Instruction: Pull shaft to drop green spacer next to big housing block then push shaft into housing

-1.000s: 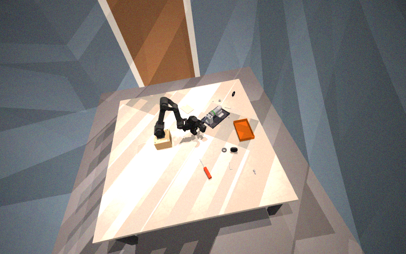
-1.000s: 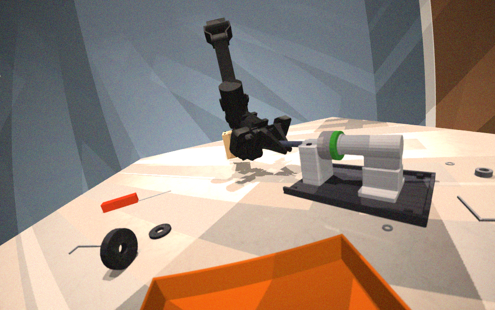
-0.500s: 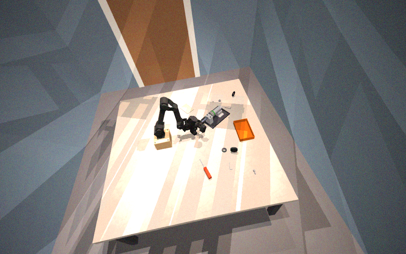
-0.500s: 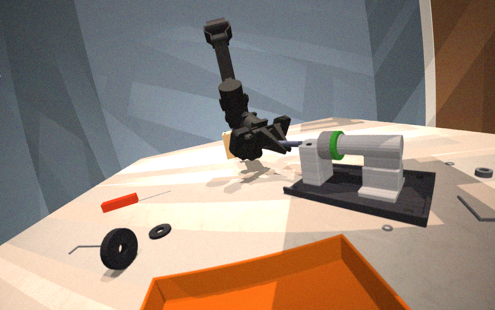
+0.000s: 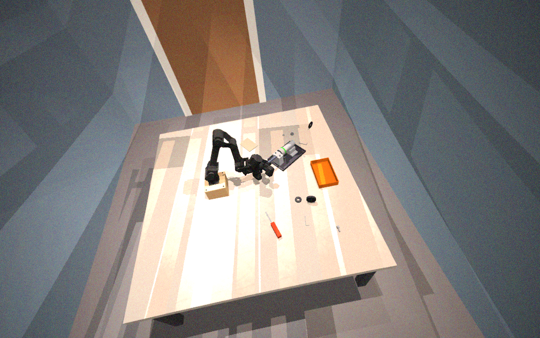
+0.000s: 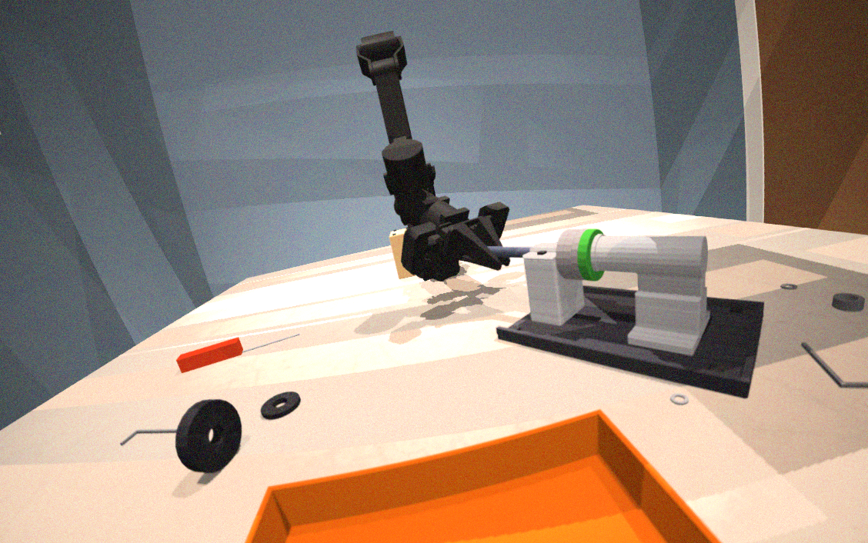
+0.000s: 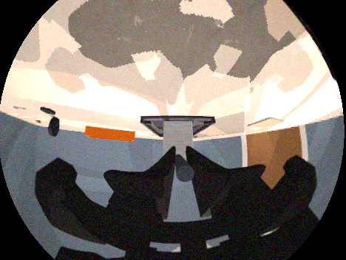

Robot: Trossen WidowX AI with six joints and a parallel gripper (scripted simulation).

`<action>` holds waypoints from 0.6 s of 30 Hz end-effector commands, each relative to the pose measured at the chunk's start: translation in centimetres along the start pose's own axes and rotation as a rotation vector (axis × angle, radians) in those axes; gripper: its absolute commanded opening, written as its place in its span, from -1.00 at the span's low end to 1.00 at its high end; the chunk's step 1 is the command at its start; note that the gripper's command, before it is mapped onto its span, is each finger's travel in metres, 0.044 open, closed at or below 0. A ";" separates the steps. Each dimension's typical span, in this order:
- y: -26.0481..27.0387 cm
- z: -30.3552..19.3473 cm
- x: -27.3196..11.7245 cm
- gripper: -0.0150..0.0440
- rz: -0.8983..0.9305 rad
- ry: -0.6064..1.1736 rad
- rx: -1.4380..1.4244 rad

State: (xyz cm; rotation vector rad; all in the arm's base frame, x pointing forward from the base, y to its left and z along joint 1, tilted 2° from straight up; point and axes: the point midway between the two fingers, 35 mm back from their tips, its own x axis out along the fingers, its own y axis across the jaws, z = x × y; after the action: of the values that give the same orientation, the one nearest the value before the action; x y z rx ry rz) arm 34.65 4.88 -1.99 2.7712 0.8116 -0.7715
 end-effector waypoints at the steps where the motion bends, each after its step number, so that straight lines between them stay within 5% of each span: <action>1: -0.1 0.0 -0.1 -0.49 -0.001 0.001 -0.004; 18: -0.1 0.1 -0.2 -0.49 -0.001 0.001 -0.004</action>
State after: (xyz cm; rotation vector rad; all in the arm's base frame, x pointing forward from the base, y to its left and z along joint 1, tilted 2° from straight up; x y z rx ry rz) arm 34.50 4.78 -1.99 2.7711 0.8115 -0.7719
